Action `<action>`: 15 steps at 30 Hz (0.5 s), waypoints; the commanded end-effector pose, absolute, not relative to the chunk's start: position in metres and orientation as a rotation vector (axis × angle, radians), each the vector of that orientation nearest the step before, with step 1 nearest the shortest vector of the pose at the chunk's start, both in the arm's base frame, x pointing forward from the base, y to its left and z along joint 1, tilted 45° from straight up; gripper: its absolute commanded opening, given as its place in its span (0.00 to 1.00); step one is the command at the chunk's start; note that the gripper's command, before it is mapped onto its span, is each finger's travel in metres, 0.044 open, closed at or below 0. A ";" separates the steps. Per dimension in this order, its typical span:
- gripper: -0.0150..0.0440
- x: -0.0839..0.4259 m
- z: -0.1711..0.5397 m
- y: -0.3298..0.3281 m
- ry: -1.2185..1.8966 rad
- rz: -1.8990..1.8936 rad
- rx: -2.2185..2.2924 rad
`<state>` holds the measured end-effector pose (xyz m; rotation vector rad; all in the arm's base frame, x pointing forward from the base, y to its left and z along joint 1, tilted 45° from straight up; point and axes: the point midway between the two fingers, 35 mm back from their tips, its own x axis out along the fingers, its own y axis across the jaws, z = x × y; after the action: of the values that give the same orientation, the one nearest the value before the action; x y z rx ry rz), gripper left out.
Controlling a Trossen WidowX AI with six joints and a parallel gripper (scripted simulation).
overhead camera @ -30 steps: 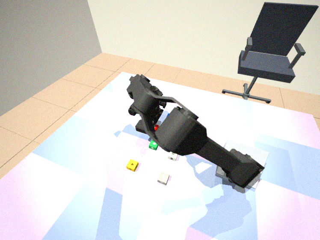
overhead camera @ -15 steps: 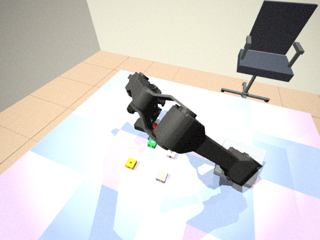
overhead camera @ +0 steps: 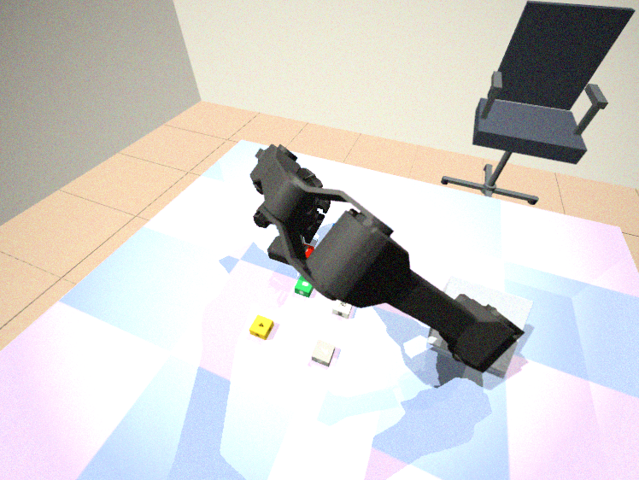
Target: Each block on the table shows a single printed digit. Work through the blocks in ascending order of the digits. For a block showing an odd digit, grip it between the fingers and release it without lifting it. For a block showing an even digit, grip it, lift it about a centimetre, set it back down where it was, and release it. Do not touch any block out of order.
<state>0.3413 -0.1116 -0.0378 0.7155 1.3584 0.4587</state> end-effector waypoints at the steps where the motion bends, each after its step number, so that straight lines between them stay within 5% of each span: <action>1: 0.86 0.342 -0.038 -0.110 1.359 0.462 0.720; 3: 0.93 0.342 -0.038 -0.110 1.359 0.462 0.720; 13: 0.93 0.335 -0.013 -0.135 1.360 0.461 0.719; 15: 0.84 0.335 -0.007 -0.141 1.360 0.460 0.718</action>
<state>0.3354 -0.1360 -0.0125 0.7276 1.3533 0.4561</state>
